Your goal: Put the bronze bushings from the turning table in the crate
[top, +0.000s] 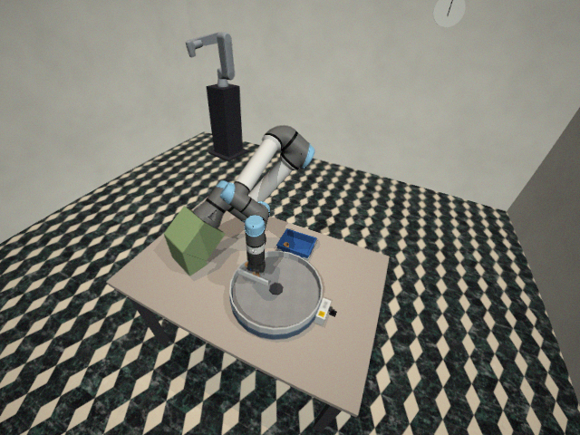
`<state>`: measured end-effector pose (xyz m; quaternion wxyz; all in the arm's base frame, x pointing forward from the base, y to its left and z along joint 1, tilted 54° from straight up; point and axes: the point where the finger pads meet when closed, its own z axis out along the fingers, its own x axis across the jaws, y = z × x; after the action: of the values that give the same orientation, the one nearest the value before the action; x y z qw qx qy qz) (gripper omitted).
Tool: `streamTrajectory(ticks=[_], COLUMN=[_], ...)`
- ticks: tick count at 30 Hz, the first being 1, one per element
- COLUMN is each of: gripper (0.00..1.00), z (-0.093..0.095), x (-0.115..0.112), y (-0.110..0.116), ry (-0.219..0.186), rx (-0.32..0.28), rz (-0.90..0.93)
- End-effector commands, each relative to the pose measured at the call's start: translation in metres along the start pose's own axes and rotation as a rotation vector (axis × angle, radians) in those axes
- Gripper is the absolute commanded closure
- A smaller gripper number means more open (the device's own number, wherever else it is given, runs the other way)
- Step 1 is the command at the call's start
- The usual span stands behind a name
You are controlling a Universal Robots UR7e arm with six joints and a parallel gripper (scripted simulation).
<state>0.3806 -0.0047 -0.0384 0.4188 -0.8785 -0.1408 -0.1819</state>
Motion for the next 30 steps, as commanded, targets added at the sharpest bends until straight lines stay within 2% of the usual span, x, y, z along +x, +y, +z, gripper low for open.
streamTrajectory(ticks=[1, 30], gripper=[0.60, 0.60], z=[0.0033, 0.0088], x=[0.0001, 0.0001], y=[0.0004, 0.0004], ry=[0.001, 0.001], rx=[-0.001, -0.001], rz=[0.000, 0.000])
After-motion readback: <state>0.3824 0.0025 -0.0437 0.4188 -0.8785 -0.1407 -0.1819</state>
